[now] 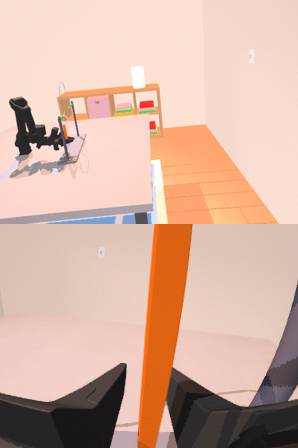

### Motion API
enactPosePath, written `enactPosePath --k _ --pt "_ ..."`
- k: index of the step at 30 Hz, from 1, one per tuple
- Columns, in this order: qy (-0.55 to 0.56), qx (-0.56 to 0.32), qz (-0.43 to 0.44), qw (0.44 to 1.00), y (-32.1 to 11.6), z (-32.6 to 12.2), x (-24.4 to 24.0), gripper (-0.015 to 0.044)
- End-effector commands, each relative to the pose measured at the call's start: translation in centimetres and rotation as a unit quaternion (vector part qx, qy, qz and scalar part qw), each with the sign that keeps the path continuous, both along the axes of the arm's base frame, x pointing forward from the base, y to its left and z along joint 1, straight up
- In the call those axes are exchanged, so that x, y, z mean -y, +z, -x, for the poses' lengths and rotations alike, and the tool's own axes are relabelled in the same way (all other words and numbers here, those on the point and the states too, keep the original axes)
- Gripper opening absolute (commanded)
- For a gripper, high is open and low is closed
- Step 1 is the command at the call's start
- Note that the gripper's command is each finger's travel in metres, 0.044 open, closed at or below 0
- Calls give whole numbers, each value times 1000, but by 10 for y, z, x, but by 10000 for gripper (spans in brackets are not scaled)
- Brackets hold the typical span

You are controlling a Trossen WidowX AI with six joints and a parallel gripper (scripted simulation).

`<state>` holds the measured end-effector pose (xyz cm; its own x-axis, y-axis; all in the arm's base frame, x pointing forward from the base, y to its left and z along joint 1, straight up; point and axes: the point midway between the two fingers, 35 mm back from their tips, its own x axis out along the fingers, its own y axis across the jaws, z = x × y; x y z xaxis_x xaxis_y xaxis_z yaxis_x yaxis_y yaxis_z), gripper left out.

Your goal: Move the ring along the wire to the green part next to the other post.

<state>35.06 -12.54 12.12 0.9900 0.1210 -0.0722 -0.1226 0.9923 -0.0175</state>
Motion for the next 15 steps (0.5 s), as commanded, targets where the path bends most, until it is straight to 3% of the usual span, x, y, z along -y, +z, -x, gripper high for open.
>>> enactPosePath --k 1,9,15 --pt "0 0 0 1000 0 0 0 55" --pt "0 0 0 1000 0 0 0 -150" --pt "0 0 0 1000 0 0 0 -150"
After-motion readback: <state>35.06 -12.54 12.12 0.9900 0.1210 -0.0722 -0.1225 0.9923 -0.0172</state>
